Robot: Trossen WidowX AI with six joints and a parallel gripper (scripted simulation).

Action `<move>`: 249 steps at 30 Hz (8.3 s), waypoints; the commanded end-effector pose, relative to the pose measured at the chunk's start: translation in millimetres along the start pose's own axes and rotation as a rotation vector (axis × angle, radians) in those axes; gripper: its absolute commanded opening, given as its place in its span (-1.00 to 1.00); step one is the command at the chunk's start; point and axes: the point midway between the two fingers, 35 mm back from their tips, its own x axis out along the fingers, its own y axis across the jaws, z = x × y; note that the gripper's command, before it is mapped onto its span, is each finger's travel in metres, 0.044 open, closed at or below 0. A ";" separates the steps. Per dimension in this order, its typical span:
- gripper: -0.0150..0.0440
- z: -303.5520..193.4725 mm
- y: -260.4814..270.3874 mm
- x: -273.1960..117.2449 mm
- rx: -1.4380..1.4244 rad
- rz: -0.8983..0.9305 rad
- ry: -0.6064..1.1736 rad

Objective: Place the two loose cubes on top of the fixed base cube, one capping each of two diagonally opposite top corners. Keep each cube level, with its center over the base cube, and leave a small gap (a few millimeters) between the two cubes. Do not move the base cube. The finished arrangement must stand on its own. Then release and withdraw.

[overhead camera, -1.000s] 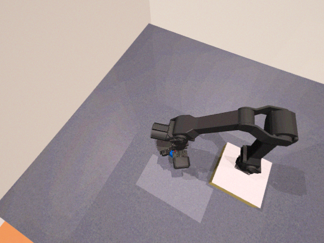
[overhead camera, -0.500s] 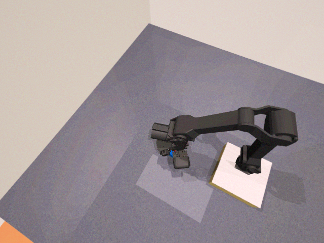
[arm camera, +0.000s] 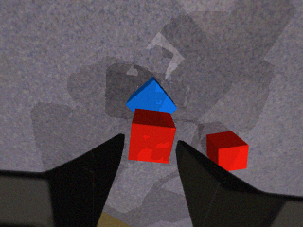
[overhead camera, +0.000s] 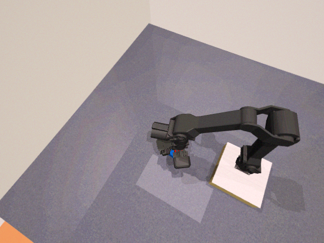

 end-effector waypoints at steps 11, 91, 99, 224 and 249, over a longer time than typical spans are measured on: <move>0.20 1.2 -0.5 -21.5 0.001 -0.003 -0.008; -0.14 -30.6 -100.7 44.6 -0.299 -0.008 -0.006; -0.14 -27.7 -103.2 20.4 -0.299 -0.008 -0.006; -0.14 39.0 2.1 8.3 0.001 0.002 -0.013; 0.20 38.7 1.7 -2.6 0.001 -0.001 -0.012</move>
